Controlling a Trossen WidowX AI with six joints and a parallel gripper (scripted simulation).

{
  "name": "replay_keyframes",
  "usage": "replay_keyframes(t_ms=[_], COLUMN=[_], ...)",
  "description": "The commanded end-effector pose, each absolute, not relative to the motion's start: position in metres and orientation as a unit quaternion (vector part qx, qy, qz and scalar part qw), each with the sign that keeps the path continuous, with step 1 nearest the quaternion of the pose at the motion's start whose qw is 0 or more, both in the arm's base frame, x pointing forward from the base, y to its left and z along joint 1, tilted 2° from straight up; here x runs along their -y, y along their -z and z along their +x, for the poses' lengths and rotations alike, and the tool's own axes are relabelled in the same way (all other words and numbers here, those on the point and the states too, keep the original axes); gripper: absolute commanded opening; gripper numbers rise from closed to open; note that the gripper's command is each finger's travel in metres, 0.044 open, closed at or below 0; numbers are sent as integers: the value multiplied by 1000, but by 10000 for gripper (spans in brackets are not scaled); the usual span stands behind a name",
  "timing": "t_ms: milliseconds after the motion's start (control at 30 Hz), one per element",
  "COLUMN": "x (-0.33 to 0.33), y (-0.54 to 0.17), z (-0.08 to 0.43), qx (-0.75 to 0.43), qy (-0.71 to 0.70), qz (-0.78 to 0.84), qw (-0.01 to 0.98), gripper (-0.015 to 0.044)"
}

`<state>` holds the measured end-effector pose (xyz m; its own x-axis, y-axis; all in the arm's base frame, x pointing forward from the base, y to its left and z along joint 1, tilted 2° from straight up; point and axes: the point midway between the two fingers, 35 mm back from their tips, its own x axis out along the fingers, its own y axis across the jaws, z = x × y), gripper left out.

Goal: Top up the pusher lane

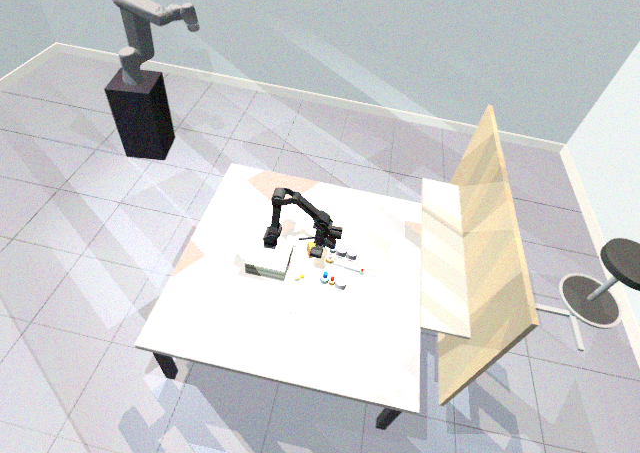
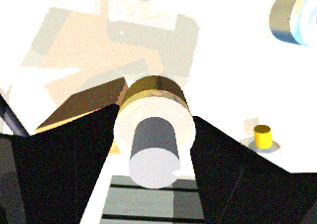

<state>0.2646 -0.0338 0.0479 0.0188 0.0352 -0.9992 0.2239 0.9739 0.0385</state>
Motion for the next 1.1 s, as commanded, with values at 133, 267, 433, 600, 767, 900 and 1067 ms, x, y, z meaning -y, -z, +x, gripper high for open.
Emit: replay_keyframes(t_ms=[133, 267, 433, 600, 767, 900, 1067], x=[21, 20, 20, 20, 20, 20, 21], y=[-34, -29, -12, -10, -10, -10, -10], z=[291, 292, 292, 293, 294, 296, 298], qx=[-694, -694, -694, -694, -694, -694, -694], qy=[73, 73, 73, 73, 73, 73, 73], qz=[100, 100, 100, 100, 100, 100, 100], qw=[709, 709, 709, 709, 709, 709, 709], gripper=[0, 0, 0, 0, 0, 0, 0])
